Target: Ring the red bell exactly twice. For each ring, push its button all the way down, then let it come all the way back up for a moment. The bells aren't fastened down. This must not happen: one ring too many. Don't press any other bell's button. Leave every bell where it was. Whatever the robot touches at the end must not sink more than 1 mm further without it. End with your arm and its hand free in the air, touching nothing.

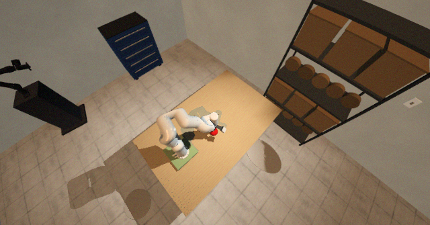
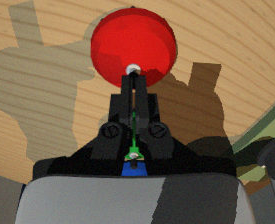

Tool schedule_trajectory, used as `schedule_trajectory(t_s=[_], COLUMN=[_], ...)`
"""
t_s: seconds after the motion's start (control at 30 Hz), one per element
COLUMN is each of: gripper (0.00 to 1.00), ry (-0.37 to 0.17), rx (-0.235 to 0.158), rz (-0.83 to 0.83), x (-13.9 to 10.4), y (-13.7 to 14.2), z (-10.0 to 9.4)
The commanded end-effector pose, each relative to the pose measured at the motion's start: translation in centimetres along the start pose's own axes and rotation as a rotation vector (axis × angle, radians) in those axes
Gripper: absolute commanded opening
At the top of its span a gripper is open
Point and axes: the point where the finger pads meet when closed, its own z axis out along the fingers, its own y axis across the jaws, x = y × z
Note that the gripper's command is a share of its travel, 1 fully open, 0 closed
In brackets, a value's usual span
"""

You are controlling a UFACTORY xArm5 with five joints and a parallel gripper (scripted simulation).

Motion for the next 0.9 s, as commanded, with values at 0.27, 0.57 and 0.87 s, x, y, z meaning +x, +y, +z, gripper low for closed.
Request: schedule_trajectory(t_s=[0.27,0.57,0.87], gripper=[0.0,0.0,0.0], ry=[0.002,0.002,0.002], rx=[0.003,0.003,0.003], rz=[0.0,0.0,0.0], x=[0.06,0.02,0.02], y=[-0.1,-0.1,-0.1], z=[0.02,0.83,0.85])
